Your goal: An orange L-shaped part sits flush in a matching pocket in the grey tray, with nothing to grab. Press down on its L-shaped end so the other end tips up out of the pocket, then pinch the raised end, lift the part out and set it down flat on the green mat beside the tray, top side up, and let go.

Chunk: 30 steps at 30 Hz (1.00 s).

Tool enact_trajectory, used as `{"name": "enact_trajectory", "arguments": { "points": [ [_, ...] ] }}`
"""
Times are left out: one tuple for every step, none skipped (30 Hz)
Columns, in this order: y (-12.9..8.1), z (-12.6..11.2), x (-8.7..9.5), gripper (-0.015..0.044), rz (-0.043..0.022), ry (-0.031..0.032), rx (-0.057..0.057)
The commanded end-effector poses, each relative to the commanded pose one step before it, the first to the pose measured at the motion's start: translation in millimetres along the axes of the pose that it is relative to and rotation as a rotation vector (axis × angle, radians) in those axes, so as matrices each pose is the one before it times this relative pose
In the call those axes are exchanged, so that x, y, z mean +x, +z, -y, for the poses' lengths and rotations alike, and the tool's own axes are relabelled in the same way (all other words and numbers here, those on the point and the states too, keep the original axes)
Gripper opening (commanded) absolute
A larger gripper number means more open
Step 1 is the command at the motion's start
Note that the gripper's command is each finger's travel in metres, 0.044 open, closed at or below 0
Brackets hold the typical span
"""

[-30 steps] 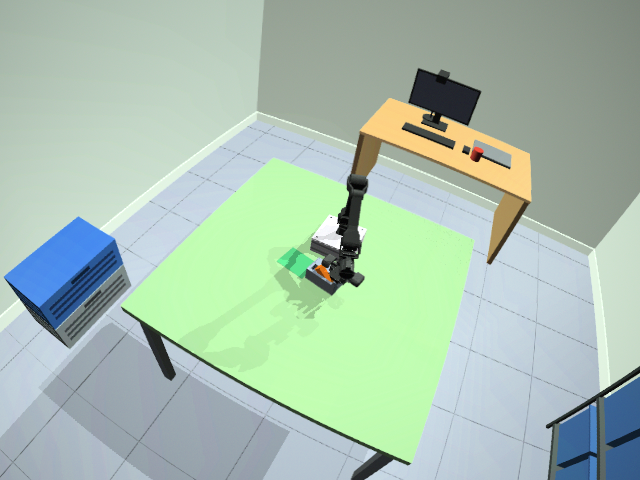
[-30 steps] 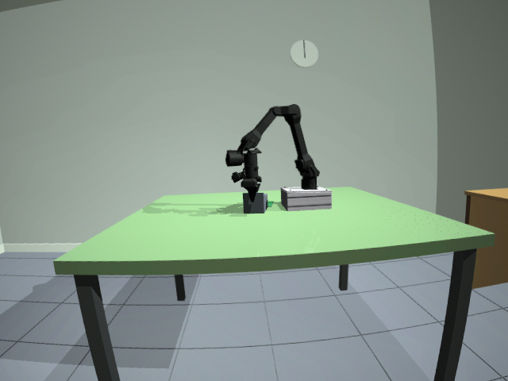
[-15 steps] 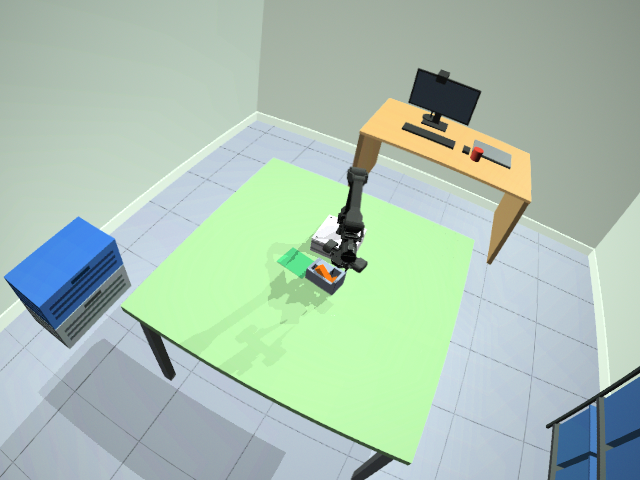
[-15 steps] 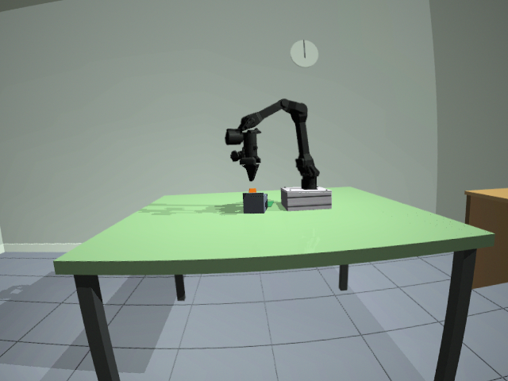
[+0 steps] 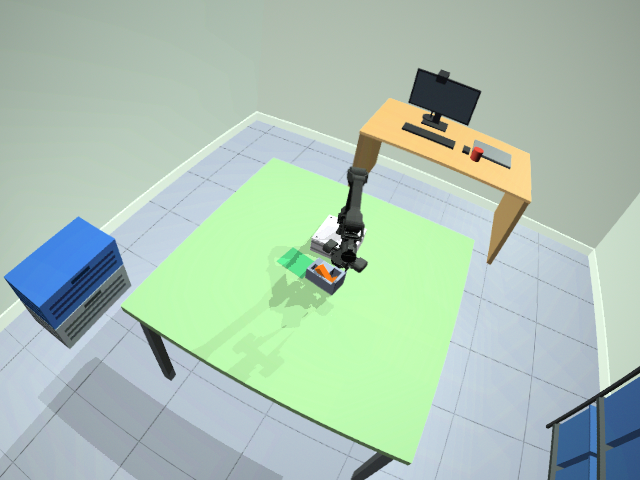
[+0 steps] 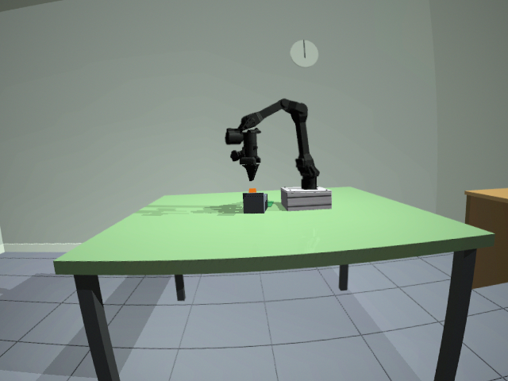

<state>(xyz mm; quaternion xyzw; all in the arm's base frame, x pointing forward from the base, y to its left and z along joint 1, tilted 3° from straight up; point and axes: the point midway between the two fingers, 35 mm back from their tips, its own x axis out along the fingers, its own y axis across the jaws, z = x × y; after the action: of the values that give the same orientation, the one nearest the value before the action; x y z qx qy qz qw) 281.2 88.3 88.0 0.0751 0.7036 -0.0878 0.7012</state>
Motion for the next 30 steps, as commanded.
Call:
{"name": "enact_trajectory", "arguments": {
  "points": [
    [0.54, -0.39, -0.41, 0.0180, 0.00307, 0.00176, 0.0002],
    [0.00, 0.00, 0.00, 0.0180, 0.00000, 0.00000, 0.0000],
    [0.00, 0.00, 0.00, 0.0180, 0.00000, 0.00000, 0.0000],
    [0.00, 0.00, 0.00, 0.0180, 0.00000, 0.00000, 0.0000],
    [0.00, 0.00, 0.00, 0.0180, 0.00000, 0.00000, 0.0000],
    [0.00, 0.00, 0.00, 0.0180, 0.00000, 0.00000, 0.0000],
    [0.19, 0.69, -0.04, 0.0206, -0.00001, -0.00015, -0.0135],
    [0.36, 1.41, -0.08, 0.0233, -0.00003, -0.00030, -0.0274],
    [0.45, 2.04, -0.12, 0.0259, -0.00007, -0.00043, -0.0393],
    [0.46, 2.69, -0.15, 0.0280, -0.00012, -0.00056, -0.0516],
    [0.37, 3.37, -0.19, 0.0280, -0.00020, -0.00068, -0.0641],
    [0.12, 4.01, -0.21, 0.0280, -0.00032, -0.00079, -0.0761],
    [-0.26, 4.34, -0.22, 0.0280, -0.00044, -0.00082, -0.0827],
    [-0.70, 4.35, -0.22, 0.0280, -0.00054, -0.00078, -0.0842],
    [-1.12, 4.25, -0.21, 0.0280, -0.00063, -0.00072, -0.0843],
    [-1.54, 4.11, -0.20, 0.0280, -0.00071, -0.00065, -0.0843],
    [-1.93, 3.92, -0.19, 0.0280, -0.00078, -0.00057, -0.0843],
    [-2.31, 3.69, -0.18, 0.0280, -0.00085, -0.00048, -0.0843],
    [-2.66, 3.43, -0.17, 0.0280, -0.00090, -0.00038, -0.0843],
    [-2.98, 3.14, -0.17, 0.0280, -0.00094, -0.00028, -0.0843],
    [-3.26, 2.81, -0.16, 0.0280, -0.00098, -0.00017, -0.0843],
    [-3.52, 2.47, -0.15, 0.0280, -0.00100, -0.00006, -0.0843],
    [-3.73, 2.09, -0.14, 0.0280, -0.00100, 0.00005, -0.0843],
    [-3.91, 1.70, -0.13, 0.0280, -0.00100, 0.00016, -0.0843],
    [-4.05, 1.30, -0.12, 0.0280, -0.00098, 0.00027, -0.0843],
    [-4.14, 0.89, -0.11, 0.0280, -0.00096, 0.00036, -0.0530],
    [-2.65, 0.39, -0.07, 0.0280, -0.00059, 0.00027, -0.0426],
    [-1.90, 0.18, -0.05, 0.0280, -0.00041, 0.00022, -0.0453],
    [-0.90, 0.04, -0.02, 0.0280, -0.00019, 0.00011, -0.0371],
    [-0.55, 0.00, -0.01, 0.0280, -0.00011, 0.00007, -0.0228]
  ]
}}
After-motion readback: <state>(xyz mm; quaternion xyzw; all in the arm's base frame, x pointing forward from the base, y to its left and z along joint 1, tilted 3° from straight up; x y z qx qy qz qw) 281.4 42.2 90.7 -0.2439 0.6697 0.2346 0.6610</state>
